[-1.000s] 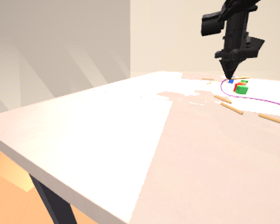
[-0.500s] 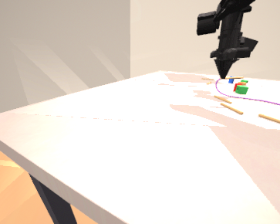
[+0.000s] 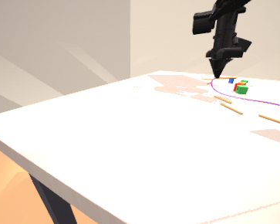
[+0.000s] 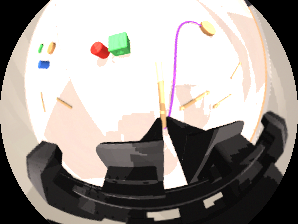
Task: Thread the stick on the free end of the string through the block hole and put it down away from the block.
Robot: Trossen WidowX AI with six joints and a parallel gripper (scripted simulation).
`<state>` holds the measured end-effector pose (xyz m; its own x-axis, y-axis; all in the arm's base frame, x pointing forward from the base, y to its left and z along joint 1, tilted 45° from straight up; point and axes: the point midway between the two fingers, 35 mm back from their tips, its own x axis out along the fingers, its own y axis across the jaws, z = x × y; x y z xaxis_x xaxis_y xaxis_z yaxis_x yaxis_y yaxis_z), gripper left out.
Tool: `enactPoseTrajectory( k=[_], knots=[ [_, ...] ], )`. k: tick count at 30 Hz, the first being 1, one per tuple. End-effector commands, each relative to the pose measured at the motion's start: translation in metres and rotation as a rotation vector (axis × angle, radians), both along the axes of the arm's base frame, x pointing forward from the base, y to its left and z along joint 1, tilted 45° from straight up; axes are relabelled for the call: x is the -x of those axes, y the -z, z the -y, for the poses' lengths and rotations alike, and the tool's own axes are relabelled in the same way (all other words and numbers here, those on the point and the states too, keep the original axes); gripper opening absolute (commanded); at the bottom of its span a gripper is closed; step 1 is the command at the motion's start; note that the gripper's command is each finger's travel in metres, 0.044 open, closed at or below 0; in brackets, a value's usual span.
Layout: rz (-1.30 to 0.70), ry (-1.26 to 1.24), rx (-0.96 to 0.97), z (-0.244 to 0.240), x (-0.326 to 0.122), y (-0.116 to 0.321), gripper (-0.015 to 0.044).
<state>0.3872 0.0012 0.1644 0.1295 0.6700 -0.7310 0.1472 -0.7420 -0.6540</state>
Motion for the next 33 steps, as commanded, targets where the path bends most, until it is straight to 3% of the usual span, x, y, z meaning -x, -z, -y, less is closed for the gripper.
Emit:
enactPoseTrajectory(
  k=[1,33],
  knots=[
    [0.006,0.012,-0.008,0.001,-0.008,0.0,0.0],
    [0.057,0.059,-0.027,0.007,-0.045,-0.004,0.0]
  ],
)
